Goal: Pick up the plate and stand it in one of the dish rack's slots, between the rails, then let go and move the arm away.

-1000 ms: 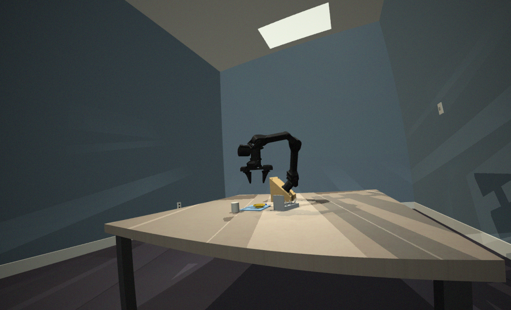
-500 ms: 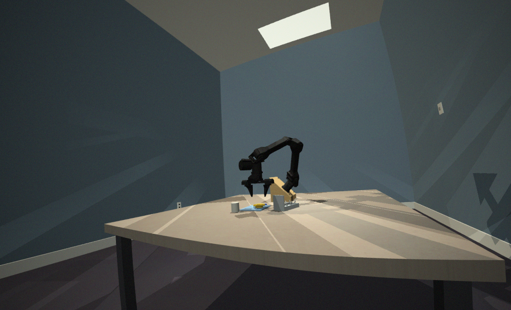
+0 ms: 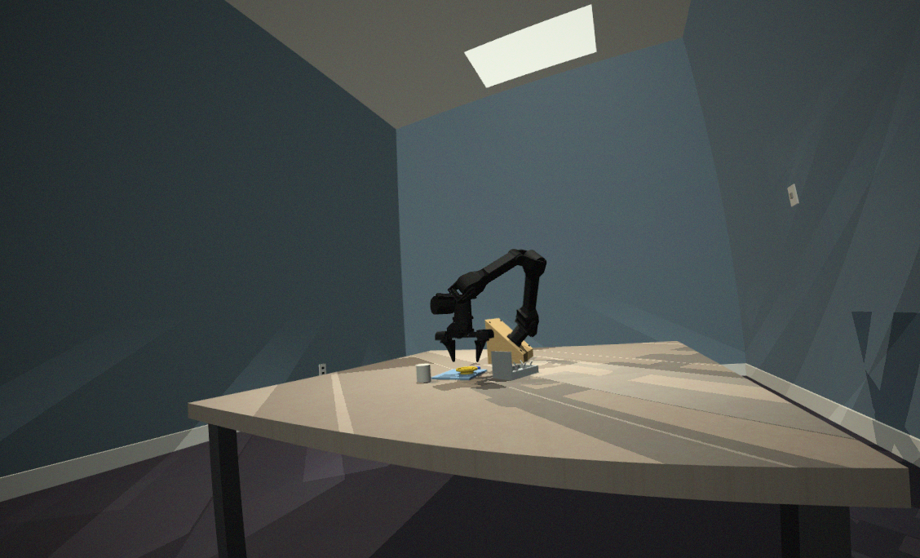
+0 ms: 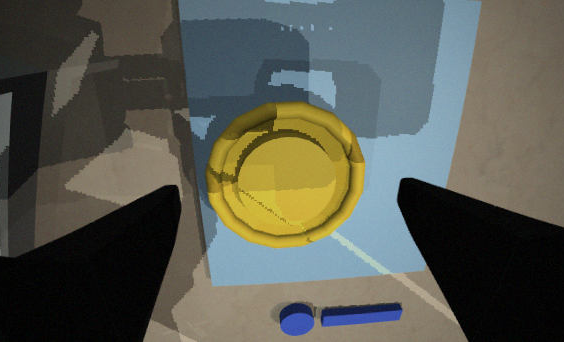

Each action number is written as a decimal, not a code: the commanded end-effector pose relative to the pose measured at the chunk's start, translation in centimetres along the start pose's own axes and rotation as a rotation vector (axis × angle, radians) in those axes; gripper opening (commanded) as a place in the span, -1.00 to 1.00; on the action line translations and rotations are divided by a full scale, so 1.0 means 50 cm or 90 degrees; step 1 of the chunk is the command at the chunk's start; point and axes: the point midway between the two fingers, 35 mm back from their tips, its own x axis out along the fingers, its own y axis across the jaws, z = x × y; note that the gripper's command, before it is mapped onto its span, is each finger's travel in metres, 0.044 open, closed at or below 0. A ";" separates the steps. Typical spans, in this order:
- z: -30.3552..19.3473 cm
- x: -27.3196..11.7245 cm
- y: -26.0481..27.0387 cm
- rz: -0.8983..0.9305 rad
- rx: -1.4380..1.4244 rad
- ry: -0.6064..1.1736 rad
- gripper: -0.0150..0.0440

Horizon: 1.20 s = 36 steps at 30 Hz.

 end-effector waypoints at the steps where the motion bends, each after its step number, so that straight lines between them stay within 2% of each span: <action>1: -0.008 0.023 0.000 0.007 0.008 0.008 0.86; 16: -0.014 0.070 0.000 0.008 0.008 0.008 0.86; 27: -0.014 0.072 0.000 0.008 0.008 0.008 0.82; 36: -0.014 0.072 0.000 0.008 0.008 0.008 0.62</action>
